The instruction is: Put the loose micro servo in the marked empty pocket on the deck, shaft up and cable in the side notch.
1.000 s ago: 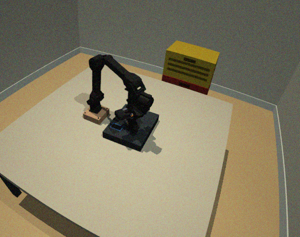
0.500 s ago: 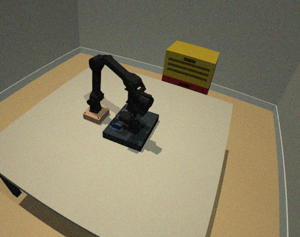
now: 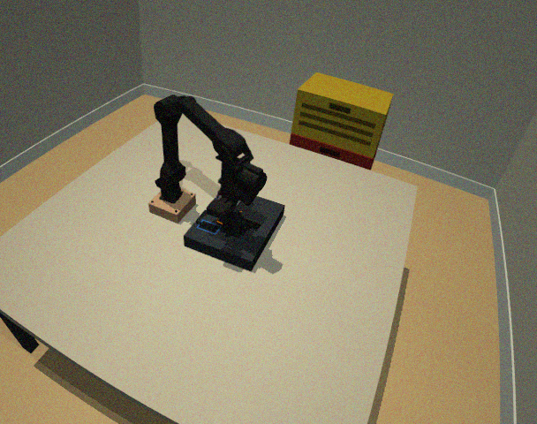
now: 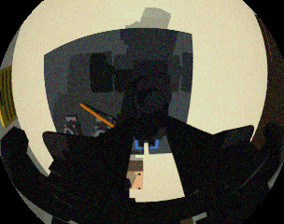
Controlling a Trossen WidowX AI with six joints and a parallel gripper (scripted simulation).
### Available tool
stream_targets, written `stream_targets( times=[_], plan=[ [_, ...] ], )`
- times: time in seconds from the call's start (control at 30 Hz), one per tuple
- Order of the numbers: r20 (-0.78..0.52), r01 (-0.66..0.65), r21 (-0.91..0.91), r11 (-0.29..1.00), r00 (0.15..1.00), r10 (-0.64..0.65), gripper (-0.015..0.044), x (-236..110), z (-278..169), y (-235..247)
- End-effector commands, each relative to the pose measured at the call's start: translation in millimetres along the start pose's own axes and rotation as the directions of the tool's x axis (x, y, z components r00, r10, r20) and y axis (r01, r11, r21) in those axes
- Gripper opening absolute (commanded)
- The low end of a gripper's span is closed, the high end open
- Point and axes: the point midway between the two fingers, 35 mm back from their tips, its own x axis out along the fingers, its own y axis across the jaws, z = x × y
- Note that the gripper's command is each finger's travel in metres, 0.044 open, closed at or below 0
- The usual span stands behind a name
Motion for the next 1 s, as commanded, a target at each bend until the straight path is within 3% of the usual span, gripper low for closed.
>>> stream_targets(
  times=[0.0, 0.5, 0.97],
  plan=[
    [0.010, 0.006, -0.002, 1.000, 1.000, -0.006, 0.0000, -2, -15, -1],
    [0.005, 0.007, -0.003, 1.000, 1.000, -0.007, 0.0000, -1, -81, -2],
    [0.005, 0.007, -0.003, 1.000, 1.000, -0.007, 0.0000, 13, -84, -2]
  ],
)
